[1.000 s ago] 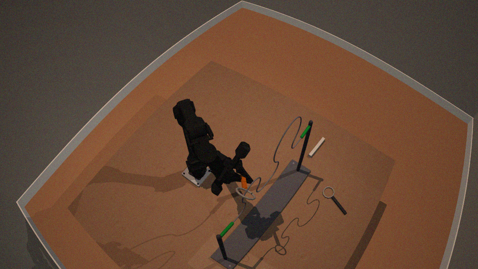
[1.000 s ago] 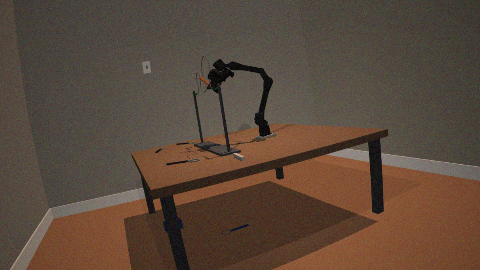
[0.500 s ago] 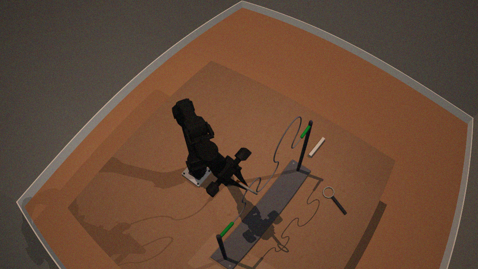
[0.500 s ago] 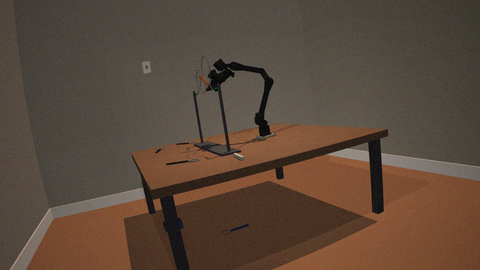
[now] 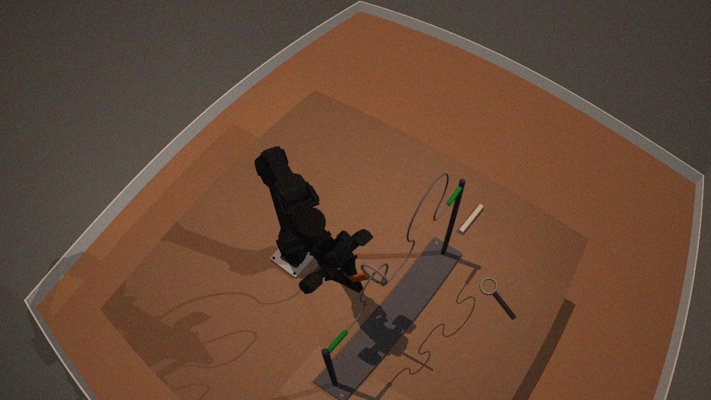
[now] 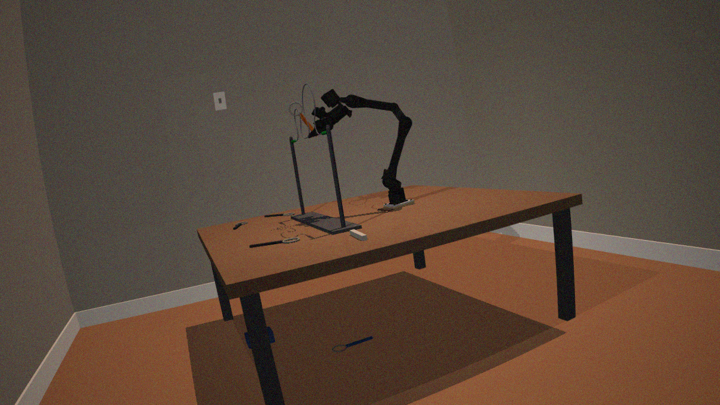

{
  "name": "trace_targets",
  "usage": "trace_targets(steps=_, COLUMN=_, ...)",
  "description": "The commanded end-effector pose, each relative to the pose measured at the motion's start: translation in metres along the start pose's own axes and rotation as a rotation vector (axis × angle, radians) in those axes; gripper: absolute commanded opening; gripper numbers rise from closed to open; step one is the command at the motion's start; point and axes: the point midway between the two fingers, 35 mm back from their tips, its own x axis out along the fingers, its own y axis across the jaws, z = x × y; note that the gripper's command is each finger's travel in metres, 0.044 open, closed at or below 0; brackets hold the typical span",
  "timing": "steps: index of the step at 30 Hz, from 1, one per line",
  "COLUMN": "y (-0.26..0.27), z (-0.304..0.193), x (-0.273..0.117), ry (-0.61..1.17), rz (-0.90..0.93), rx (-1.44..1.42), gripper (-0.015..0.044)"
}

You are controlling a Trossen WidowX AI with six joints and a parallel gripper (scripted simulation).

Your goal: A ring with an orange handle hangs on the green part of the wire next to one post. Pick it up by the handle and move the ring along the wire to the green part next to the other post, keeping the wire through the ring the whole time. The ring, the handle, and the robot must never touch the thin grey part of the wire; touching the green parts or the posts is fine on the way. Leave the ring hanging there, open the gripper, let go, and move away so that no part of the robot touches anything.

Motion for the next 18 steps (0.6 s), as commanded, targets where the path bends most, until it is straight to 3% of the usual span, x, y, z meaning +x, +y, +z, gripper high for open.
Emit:
trace_targets(steps=1, y=-0.005, z=0.000, x=0.000, ry=-0.009, rz=-0.042, rx=-0.071, gripper=-0.0150)
trace_targets(steps=18, y=-0.031, z=0.005, x=0.000, ry=-0.053, rz=-0.231, rx=-0.398, gripper=-0.0150)
